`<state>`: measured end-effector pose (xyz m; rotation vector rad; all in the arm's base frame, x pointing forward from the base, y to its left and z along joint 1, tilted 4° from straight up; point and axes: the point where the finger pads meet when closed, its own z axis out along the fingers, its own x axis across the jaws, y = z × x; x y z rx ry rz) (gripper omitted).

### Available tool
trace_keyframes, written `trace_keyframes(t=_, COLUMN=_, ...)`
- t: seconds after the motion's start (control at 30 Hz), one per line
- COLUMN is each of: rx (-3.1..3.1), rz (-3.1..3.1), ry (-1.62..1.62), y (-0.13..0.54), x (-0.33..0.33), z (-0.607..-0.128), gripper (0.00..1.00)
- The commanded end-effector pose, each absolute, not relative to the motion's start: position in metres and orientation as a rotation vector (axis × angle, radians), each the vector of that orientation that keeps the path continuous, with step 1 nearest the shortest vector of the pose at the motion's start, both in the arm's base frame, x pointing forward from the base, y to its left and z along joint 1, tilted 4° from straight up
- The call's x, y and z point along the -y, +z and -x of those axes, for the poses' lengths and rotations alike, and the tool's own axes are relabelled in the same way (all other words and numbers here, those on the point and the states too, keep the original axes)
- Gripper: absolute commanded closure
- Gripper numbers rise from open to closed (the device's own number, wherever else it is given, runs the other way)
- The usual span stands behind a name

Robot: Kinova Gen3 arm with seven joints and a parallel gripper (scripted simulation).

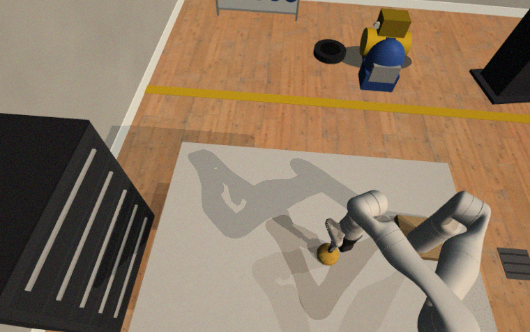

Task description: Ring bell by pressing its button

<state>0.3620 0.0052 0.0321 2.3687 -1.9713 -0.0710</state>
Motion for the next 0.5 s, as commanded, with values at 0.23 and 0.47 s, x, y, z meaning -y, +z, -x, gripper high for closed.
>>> trace_keyframes(t=0.23, rx=1.972, rz=-2.370, ry=-0.070, y=0.0248, x=-0.0051, z=-0.3618, gripper=0.83)
trace_keyframes(t=0.47, rx=1.972, rz=-2.370, ry=-0.070, y=0.0227, x=-0.0050, z=-0.3616, gripper=0.83)
